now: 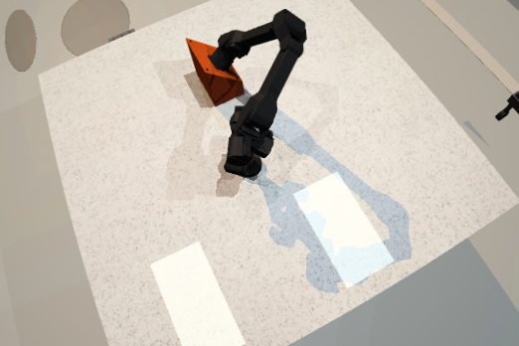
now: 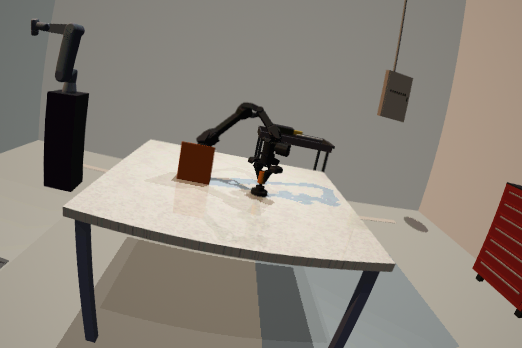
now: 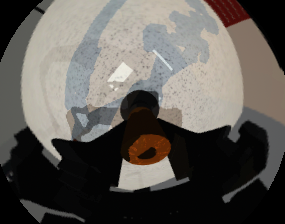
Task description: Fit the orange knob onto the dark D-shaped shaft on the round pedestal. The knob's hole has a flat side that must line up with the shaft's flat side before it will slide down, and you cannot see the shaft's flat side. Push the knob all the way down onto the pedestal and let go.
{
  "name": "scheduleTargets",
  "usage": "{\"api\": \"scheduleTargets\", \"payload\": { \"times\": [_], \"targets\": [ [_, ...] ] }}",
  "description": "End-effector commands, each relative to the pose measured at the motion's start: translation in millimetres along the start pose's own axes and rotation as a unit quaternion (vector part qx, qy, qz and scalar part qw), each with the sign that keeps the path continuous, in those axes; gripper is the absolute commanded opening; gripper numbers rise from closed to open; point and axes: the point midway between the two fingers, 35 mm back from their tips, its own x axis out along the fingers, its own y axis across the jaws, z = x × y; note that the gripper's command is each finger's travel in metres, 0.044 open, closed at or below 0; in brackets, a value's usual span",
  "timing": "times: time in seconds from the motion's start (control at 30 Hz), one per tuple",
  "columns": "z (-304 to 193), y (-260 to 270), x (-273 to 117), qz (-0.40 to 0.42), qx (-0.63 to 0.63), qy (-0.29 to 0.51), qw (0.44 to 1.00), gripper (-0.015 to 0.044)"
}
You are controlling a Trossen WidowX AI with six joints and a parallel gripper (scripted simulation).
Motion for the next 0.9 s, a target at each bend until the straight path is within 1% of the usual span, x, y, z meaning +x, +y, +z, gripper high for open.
{"api": "scheduleTargets", "payload": {
  "times": [0.0, 0.23, 0.47, 0.87],
  "targets": [
    [0.1, -0.1, 0.3, 0.0, -0.002, -0.001, 1.0, 0.0],
    [1.0, -0.4, -4.7, 0.0, -0.007, -0.001, 1.0, 0.0],
    [0.5, -1.0, -2.6, 0.0, -0.107, -0.001, 0.994, 0.0],
    [0.2, -0.2, -0.1, 0.0, -0.107, -0.001, 0.994, 0.0]
  ]
}}
